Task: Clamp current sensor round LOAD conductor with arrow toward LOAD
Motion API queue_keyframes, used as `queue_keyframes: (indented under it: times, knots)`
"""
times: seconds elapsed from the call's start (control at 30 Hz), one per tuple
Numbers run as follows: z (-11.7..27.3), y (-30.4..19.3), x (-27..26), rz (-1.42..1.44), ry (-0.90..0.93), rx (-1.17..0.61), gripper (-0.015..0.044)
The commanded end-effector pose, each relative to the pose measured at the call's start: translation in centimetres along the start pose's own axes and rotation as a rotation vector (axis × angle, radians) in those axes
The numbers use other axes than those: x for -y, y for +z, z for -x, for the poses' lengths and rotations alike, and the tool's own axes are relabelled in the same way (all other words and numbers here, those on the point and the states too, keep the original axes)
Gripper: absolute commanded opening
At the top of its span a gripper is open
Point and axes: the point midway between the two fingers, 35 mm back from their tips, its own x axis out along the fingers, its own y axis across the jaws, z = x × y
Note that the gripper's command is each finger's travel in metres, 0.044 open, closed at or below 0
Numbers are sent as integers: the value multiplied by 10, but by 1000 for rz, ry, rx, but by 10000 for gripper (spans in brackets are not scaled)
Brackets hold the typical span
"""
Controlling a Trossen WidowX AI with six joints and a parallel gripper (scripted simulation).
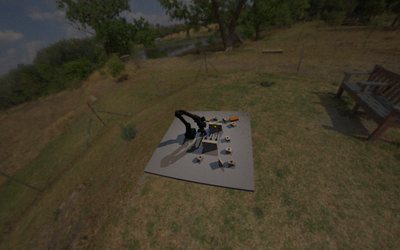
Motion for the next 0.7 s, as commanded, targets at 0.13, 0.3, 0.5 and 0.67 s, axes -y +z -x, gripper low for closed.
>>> queue_keyframes:
  times: [0.13, 0.3, 0.5, 0.67]
  knots:
    - [2, 0, 0, 0, -1, -1, 327]
    - [54, -2, 1, -4, -5, -1, 327]
    - [57, -2, 1, 11, -6, -3, 320]
    - [57, 2, 0, 414, 4, -70, 320]
